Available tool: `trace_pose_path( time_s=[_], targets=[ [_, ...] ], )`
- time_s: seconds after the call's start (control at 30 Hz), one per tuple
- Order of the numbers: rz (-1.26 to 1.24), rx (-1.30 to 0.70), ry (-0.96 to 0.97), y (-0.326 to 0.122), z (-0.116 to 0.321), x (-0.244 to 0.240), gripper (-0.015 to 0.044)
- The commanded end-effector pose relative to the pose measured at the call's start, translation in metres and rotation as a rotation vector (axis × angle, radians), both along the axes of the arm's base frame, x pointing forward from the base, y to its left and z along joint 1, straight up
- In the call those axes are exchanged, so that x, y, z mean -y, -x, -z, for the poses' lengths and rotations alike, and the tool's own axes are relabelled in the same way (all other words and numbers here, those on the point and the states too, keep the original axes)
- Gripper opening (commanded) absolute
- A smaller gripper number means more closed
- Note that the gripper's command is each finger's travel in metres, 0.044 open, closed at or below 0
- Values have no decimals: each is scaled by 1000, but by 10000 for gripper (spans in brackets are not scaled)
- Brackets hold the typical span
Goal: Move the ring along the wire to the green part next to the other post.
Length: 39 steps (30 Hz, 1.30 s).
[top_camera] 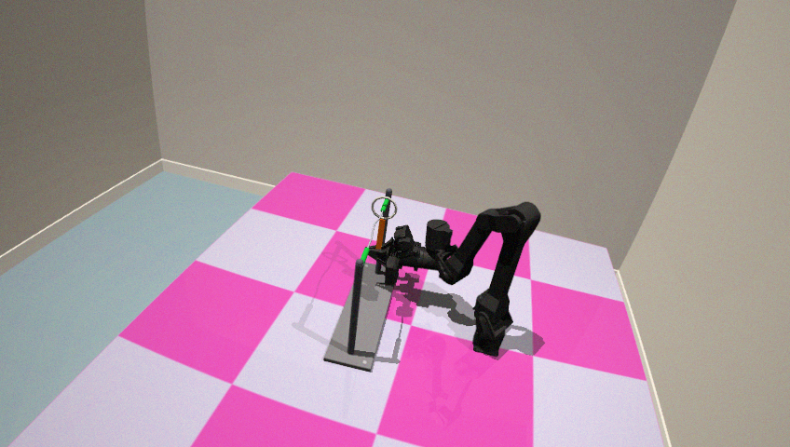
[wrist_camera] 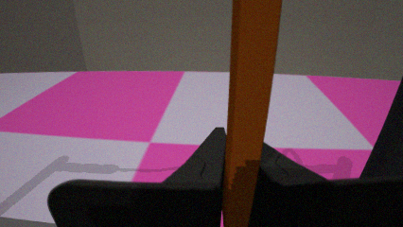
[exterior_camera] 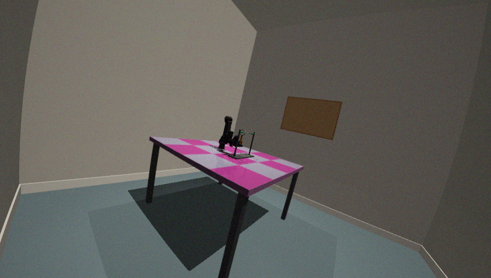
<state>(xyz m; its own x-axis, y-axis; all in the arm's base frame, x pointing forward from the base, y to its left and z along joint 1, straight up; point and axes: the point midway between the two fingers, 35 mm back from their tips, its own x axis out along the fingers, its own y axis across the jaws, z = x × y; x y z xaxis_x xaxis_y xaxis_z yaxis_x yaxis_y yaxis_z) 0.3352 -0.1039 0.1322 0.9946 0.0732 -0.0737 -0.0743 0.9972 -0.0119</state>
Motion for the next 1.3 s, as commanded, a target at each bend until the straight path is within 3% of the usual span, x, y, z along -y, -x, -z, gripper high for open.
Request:
trace_pose_path(
  time_s=[0.0, 1.27],
  targets=[
    [5, 1, 1, 0, 0, 1, -150],
    [40, 2, 8, 2, 0, -34, -150]
  ],
)
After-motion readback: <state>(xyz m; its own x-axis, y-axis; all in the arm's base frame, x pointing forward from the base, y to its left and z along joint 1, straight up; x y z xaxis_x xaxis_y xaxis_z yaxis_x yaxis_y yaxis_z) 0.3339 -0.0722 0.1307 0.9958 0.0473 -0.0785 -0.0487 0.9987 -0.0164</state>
